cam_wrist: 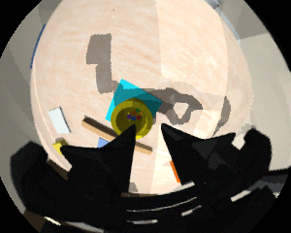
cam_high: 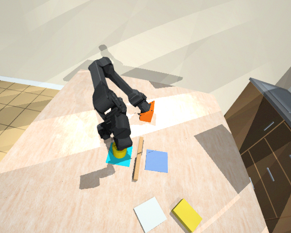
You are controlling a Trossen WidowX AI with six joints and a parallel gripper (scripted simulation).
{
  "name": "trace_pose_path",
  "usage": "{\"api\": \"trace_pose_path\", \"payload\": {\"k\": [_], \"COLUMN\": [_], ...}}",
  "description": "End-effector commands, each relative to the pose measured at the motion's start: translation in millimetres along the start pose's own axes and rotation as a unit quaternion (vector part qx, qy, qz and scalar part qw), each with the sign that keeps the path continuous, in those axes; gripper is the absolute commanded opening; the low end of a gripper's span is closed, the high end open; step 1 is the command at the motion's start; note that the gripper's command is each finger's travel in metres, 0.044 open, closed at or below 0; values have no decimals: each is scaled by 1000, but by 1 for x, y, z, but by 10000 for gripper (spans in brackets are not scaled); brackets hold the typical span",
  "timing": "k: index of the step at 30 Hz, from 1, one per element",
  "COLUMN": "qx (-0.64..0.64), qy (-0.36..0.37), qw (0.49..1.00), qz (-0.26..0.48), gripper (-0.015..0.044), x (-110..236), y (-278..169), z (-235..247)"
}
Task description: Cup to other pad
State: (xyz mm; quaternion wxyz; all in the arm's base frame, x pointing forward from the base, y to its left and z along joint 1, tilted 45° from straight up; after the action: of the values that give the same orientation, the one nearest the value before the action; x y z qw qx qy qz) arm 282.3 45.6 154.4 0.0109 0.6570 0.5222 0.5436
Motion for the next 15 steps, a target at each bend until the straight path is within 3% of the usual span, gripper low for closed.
{"api": "trace_pose_path", "payload": {"k": [1,8,15], "qx": [1,2,10], "qy": [0,1,7], "qw": [1000,1000,1000], "qz": [0,0,-2], "gripper": [252,435,440], "x": [0,3,27], "y": [0,0,0], "z": [0,0,1]}}
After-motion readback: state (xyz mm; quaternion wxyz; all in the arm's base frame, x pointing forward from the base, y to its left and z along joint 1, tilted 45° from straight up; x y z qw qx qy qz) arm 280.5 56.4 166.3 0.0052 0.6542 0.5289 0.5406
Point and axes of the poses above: the point midway between the two fingers, 35 mm back from their tips, its own x axis back along the fingers, its own z axis across the jaws, y = z × x, the point moved 4 cm from there along x, back along the fingers, and after that the axes turned 5 degrees about x, right-handed, at the moved point
